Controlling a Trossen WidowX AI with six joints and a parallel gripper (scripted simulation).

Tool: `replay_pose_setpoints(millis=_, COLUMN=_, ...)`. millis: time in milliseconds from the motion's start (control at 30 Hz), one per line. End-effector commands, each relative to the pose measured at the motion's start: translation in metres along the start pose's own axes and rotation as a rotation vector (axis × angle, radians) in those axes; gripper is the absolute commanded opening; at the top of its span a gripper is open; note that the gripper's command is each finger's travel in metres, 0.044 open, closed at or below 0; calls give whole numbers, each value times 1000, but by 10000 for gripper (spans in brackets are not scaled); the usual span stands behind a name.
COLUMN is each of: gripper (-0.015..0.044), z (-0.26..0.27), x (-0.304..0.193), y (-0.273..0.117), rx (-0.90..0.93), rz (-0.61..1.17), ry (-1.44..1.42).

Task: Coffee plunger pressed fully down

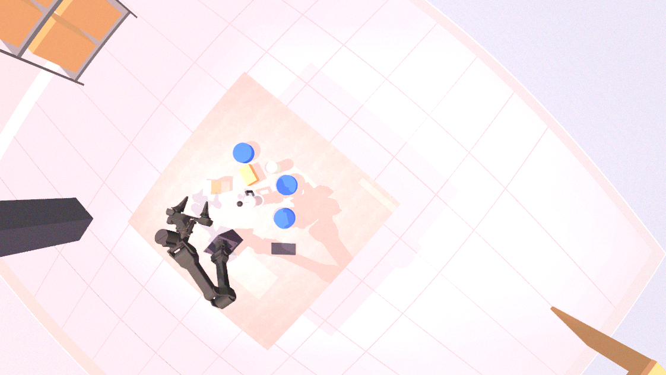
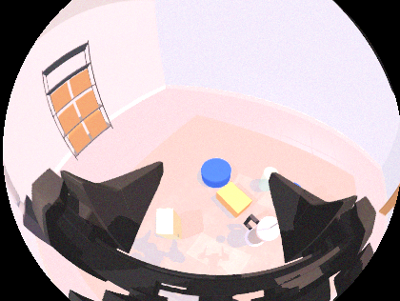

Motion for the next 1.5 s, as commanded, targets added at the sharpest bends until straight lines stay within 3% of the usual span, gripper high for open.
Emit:
replay_pose_setpoints(millis=0, gripper=440, z=-38, x=-4, y=4, rx=-172, rz=24, ry=33)
replay_pose_setpoints(millis=200, gripper=440, z=-88, x=-12, y=3, rx=-401, rz=53, ry=62)
replay_pose_setpoints(millis=533, gripper=440, z=-105, x=-64, y=24, rx=-417, rz=49, ry=70)
replay_pose_setpoints(millis=1467, gripper=440, z=-121, x=-67, y=60, rx=-417, rz=47, ry=70)
Point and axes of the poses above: the point midway between the two fingers, 35 mm back from their tips, its own y axis out along the fingers, its own z axis across the jaws, x = y × z, the point moved 9 cm from there along -y, back along the fingers, and after that the axes turned 10 degrees about y, right-handed, at the moved point
